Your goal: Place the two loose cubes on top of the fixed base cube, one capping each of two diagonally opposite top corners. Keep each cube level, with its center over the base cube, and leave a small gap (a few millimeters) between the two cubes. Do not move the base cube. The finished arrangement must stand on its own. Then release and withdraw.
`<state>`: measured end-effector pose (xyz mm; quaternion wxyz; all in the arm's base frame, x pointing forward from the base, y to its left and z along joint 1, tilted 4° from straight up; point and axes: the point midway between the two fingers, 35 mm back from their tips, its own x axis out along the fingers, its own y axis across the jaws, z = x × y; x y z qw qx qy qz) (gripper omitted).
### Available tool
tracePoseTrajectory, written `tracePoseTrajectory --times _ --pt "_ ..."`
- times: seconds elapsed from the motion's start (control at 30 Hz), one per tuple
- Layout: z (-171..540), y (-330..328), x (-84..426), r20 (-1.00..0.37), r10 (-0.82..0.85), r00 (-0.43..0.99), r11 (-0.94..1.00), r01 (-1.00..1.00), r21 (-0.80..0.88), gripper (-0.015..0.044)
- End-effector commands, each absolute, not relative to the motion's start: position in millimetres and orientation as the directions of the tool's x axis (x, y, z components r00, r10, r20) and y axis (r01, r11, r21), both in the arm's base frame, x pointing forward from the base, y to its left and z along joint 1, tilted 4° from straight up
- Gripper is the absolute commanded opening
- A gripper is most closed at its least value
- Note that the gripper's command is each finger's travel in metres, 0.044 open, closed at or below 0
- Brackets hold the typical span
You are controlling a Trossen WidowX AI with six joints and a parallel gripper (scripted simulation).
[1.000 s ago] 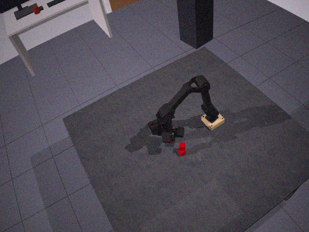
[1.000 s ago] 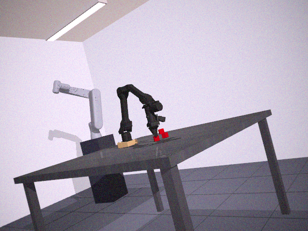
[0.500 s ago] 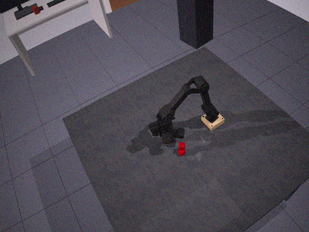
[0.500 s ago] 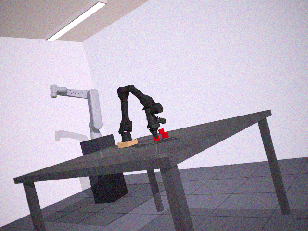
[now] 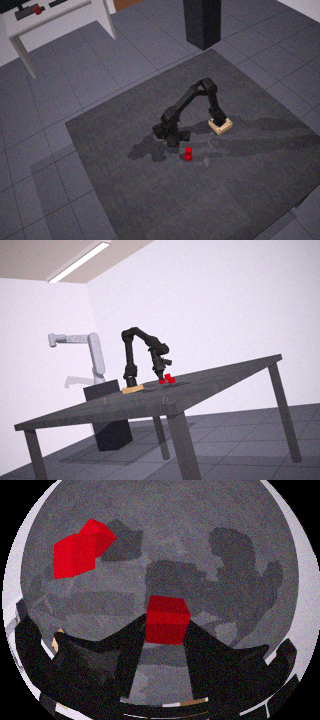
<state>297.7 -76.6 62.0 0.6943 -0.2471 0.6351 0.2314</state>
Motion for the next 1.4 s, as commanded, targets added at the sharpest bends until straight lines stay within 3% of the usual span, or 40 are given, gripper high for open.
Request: tracePoseTrajectory --times 0.0,0.87,1.37 --pt "77 -77 300 -0.995 0.006 0.100 0.768 -0.638 -0.059 0.0105" --pt "147 -77 288 -0.995 0.008 0.098 0.770 -0.636 -0.056 0.0105" --pt "148 -48 296 -0.995 0.010 0.097 0.770 -0.636 -0.054 0.0105"
